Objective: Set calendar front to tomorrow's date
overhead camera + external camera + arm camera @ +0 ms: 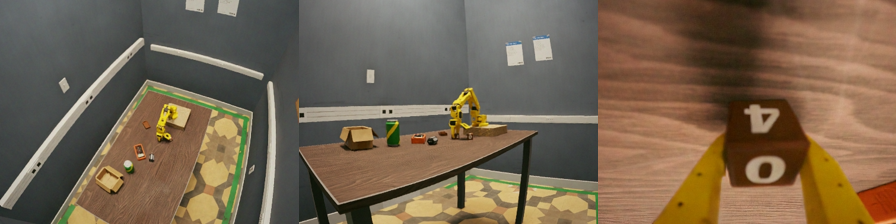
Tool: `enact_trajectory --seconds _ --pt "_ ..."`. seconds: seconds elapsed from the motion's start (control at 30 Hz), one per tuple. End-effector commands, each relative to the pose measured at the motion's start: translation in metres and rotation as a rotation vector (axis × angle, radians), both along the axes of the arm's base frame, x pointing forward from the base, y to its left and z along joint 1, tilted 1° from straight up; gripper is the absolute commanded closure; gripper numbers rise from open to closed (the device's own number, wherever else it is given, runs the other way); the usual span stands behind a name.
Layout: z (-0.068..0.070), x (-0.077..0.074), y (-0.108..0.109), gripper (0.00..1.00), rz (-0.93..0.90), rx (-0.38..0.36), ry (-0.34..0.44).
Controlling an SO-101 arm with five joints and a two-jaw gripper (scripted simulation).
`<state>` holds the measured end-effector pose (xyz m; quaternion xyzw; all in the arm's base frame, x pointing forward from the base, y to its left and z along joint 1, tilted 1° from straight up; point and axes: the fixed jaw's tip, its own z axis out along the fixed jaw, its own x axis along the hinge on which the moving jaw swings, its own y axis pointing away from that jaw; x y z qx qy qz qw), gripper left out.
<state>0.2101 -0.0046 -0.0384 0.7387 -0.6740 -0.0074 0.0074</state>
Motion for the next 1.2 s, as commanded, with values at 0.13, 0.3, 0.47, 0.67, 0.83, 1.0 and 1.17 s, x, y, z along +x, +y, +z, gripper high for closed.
enact_trajectory --seconds 0.13,0.3,0.47,0.67,0.83,1.0,1.17 --pt "-0.002 -0.001 0.0 0.94 0.006 0.002 0.014" --pt "-0.002 -0.001 0.0 0.99 0.006 0.002 0.014" --pt "-0.002 -0.001 0.0 1.0 0.006 0.002 0.014" --pt "-0.001 -0.001 0.0 1.0 0.006 0.002 0.014" --pt "0.004 -0.001 0.0 1.0 0.006 0.002 0.014" --pt "0.017 0.0 0.0 1.0 0.006 0.002 0.014" --pt "0.026 0.0 0.0 1.0 0.006 0.002 0.014"
